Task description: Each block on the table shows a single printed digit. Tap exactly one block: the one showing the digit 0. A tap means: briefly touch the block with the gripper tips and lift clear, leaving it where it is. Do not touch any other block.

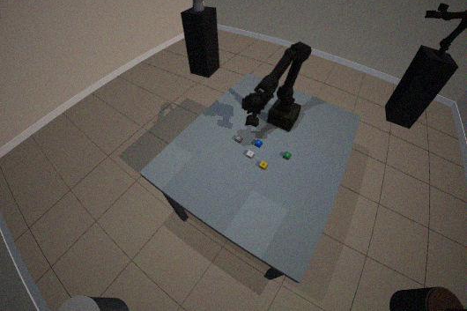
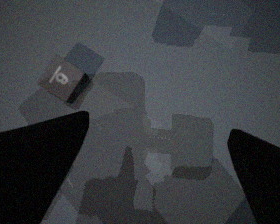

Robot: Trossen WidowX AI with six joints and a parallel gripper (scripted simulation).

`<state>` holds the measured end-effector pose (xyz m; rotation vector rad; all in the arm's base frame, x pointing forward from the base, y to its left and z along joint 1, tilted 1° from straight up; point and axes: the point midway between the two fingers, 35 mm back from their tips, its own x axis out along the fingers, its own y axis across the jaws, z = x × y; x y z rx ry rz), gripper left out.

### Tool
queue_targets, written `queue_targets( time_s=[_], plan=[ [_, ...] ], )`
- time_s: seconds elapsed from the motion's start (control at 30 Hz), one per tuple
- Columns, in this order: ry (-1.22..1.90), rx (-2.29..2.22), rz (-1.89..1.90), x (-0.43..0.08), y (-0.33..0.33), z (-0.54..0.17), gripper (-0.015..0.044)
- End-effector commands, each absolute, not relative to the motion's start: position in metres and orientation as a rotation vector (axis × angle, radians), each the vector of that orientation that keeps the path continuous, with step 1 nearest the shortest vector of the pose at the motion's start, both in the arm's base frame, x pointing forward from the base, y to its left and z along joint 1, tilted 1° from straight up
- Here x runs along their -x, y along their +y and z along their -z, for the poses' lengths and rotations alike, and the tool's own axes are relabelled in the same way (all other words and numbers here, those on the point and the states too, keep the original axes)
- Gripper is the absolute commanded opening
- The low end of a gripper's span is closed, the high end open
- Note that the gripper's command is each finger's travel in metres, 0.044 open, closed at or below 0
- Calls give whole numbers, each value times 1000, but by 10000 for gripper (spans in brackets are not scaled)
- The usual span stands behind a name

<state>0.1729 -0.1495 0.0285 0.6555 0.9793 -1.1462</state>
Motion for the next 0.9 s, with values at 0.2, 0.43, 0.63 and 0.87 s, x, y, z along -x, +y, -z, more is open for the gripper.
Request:
queue_targets(
  time_s=[0.2, 0.43, 0.63, 0.87],
  plan=[
    [1289, -415, 786, -210, -157, -49, 400],
    [1506, -141, 233, -253, -166, -70, 400],
    [1524, -88, 109, -261, -167, -75, 400],
    [1524, -88, 109, -261, -167, -75, 400]
  ],
)
